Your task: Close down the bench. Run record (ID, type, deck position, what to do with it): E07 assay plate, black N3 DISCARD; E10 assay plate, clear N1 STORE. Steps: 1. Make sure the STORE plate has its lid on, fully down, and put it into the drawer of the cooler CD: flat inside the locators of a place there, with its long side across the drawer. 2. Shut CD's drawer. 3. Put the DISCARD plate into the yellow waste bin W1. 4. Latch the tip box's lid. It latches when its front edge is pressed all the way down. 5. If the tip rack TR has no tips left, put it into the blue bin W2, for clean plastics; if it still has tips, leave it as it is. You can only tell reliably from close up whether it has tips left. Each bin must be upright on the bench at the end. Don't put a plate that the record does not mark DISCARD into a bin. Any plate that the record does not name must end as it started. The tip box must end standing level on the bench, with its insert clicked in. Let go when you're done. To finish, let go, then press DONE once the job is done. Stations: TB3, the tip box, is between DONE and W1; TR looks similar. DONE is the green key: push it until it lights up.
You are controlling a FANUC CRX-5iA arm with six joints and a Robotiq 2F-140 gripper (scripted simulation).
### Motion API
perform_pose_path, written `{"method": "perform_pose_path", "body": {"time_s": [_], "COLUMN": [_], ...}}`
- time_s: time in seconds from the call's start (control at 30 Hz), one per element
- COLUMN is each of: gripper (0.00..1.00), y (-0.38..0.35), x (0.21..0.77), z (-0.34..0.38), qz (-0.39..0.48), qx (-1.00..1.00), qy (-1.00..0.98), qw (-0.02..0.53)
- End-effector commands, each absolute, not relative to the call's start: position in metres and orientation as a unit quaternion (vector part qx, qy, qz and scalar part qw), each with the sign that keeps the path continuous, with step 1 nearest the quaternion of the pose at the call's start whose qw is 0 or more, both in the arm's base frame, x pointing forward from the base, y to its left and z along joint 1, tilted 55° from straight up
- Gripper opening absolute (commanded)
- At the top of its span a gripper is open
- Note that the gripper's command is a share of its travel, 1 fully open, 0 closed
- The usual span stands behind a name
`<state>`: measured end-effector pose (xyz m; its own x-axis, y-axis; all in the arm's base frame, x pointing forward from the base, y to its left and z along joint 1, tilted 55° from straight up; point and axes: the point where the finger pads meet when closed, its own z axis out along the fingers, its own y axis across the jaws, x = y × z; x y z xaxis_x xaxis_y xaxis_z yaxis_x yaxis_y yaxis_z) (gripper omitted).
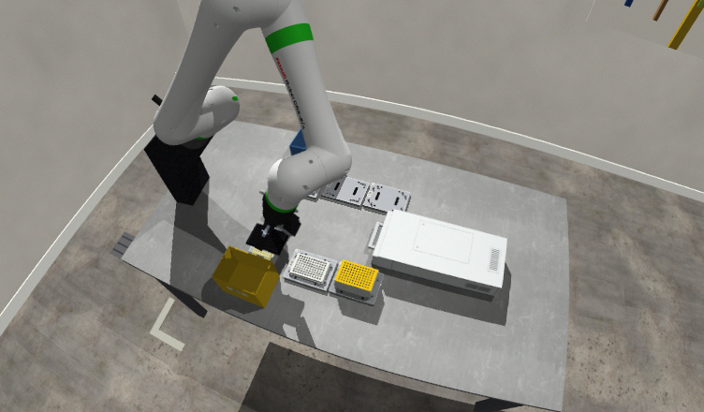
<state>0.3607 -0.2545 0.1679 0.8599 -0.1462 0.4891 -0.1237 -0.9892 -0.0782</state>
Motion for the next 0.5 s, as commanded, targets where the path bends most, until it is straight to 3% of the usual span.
{"method": "perform_pose_path", "body": {"time_s": [0.0,0.47], "gripper": [0.10,0.10], "y": [-0.262,-0.291], "x": [0.358,0.348], "z": [0.165,0.154], "qz": [-0.256,-0.256], "qx": [-0.964,-0.964], "qy": [0.070,0.070], "qw": [0.022,0.022]}}
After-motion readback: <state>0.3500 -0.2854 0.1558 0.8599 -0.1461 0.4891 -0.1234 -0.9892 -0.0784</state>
